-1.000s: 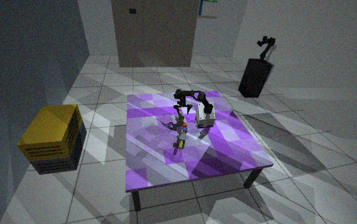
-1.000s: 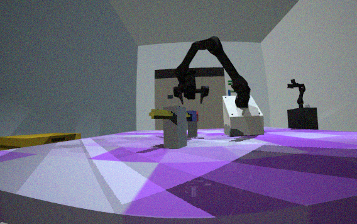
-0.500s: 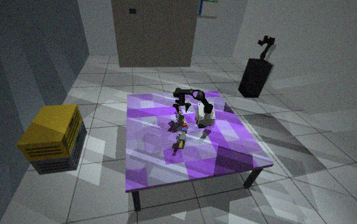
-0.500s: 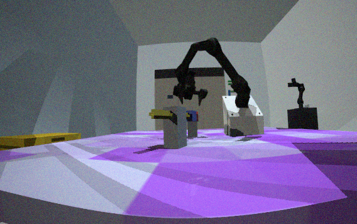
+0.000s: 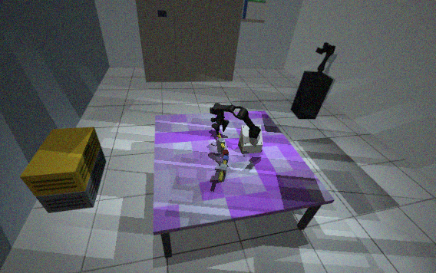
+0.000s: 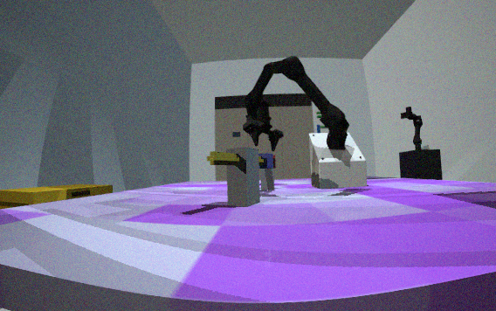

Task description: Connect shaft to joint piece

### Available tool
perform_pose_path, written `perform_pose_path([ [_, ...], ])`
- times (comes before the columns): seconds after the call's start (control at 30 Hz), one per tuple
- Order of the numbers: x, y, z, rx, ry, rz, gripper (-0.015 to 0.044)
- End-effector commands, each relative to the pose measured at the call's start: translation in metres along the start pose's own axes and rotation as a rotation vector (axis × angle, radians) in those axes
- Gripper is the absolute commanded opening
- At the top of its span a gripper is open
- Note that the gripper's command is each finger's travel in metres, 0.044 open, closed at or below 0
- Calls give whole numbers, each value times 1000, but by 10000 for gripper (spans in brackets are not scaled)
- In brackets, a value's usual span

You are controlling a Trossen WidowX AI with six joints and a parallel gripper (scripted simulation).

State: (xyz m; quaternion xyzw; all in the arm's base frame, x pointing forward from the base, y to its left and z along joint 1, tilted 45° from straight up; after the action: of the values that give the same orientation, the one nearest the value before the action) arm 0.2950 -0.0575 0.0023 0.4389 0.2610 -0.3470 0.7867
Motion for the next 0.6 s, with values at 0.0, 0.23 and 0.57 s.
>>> perform_pose_path([
  [0.0,12,-9,5,-27,-30,109,440],
  [0.23,37,-25,16,-80,-87,333,440],
  [0.57,73,-51,34,-186,-156,651,440],
])
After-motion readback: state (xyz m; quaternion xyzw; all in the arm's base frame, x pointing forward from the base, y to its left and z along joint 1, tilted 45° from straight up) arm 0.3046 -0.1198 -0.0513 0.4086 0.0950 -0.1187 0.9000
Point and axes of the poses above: the point midway between the two fingers, 35 mm back from their tips, its own z axis back along the fingers, its own y axis across the jaws, x = y × z, the point moved 3 cm from there along z, back along the fingers, and after that the axes turned 7 degrees about -z, right-handed, at the moved point
